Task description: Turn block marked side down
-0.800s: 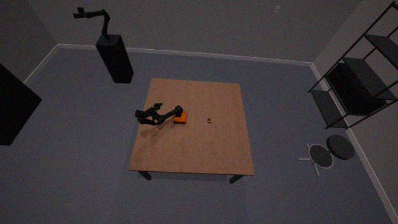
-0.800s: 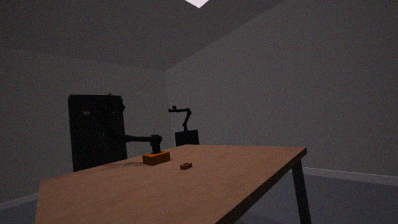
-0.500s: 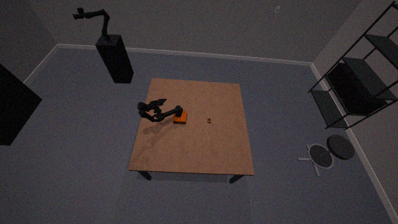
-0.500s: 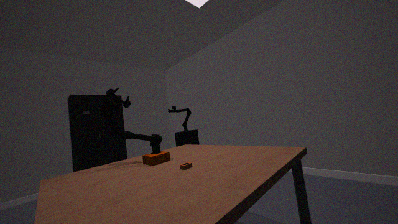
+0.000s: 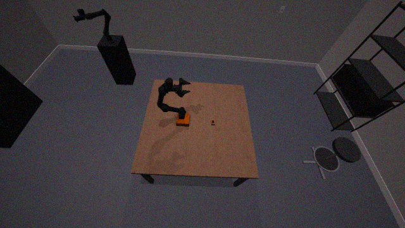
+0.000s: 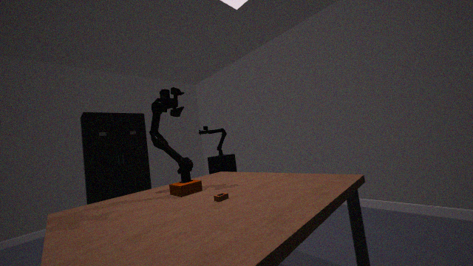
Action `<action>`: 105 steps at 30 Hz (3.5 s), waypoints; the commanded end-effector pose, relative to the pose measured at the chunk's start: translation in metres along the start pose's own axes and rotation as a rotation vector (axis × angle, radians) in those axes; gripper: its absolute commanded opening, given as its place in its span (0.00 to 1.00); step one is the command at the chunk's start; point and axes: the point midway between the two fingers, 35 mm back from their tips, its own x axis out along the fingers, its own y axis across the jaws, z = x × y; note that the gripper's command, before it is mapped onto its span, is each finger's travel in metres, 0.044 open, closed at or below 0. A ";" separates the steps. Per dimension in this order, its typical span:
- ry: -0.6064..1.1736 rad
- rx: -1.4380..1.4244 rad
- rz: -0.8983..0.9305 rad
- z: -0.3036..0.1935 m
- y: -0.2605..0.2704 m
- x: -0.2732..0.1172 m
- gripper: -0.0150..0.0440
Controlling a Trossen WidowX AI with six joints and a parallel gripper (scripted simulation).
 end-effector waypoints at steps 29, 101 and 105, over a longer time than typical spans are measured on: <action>0.486 -0.898 -1.063 0.014 -0.288 0.322 1.00; 1.061 -1.025 -1.166 0.013 -0.520 0.338 0.64; 1.061 -1.025 -1.166 0.013 -0.520 0.338 0.60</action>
